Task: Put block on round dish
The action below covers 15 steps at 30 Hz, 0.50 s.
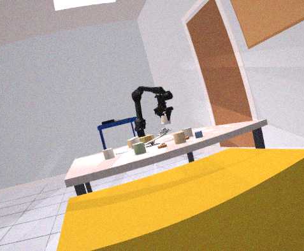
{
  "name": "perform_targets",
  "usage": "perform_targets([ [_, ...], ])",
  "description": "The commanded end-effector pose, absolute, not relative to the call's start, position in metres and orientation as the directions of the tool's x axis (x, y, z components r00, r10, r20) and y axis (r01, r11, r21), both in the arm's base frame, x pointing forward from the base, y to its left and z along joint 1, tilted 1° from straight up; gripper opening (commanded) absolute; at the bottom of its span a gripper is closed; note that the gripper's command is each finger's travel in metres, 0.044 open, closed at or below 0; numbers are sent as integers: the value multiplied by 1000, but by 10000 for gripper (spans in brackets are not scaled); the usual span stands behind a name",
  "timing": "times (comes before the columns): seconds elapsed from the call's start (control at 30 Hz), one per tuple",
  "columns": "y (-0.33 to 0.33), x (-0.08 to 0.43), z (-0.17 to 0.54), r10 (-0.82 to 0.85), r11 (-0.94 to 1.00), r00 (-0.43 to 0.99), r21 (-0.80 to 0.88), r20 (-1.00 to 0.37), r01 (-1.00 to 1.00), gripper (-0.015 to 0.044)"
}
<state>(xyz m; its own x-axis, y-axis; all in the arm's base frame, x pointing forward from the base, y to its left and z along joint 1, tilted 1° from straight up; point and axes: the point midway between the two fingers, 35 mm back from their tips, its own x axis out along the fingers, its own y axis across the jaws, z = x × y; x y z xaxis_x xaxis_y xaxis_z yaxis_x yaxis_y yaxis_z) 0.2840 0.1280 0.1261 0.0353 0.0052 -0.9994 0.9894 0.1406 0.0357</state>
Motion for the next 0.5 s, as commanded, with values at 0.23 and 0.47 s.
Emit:
perform_targets([
  [0.23,175,270,92,11,143,34,35,-999,989,0],
  [0.47,203,256,71,15,137,36,38,-999,990,0],
])
